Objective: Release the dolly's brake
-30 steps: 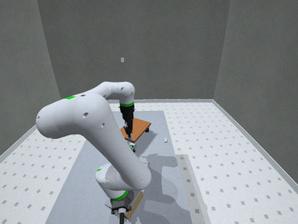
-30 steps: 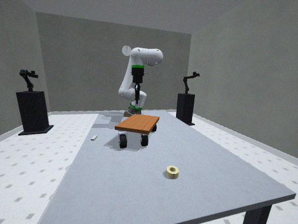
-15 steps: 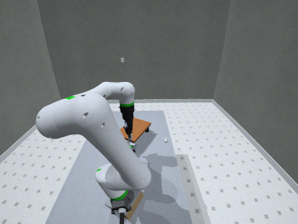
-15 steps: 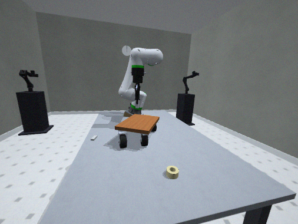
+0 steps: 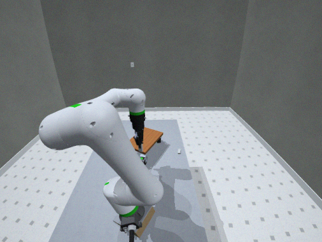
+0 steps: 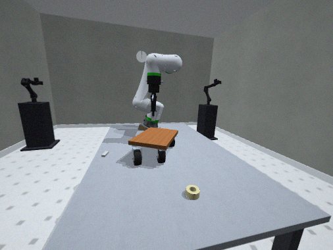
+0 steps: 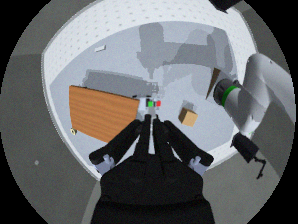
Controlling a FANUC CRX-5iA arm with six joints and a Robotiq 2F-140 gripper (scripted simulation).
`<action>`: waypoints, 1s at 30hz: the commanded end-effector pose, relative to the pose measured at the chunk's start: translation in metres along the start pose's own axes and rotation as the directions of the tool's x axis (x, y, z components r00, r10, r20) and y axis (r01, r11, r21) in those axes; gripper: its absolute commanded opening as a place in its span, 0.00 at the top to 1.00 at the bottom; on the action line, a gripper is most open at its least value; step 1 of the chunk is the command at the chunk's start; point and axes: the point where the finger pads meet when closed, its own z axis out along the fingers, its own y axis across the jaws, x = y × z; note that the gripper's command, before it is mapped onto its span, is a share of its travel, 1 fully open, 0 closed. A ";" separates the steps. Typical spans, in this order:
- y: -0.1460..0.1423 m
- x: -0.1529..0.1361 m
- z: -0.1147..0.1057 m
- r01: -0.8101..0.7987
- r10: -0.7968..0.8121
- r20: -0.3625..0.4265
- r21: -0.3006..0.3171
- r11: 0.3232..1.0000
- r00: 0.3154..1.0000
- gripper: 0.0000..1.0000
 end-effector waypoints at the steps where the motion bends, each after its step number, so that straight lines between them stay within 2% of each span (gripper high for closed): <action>1: 0.000 0.000 0.000 0.000 0.000 0.000 0.000 1.000 1.000 1.00; 15: 0.000 0.000 0.003 -0.001 0.001 0.000 0.001 1.000 1.000 1.00; 30: -0.001 0.000 0.021 -0.001 0.001 0.001 0.001 1.000 1.000 1.00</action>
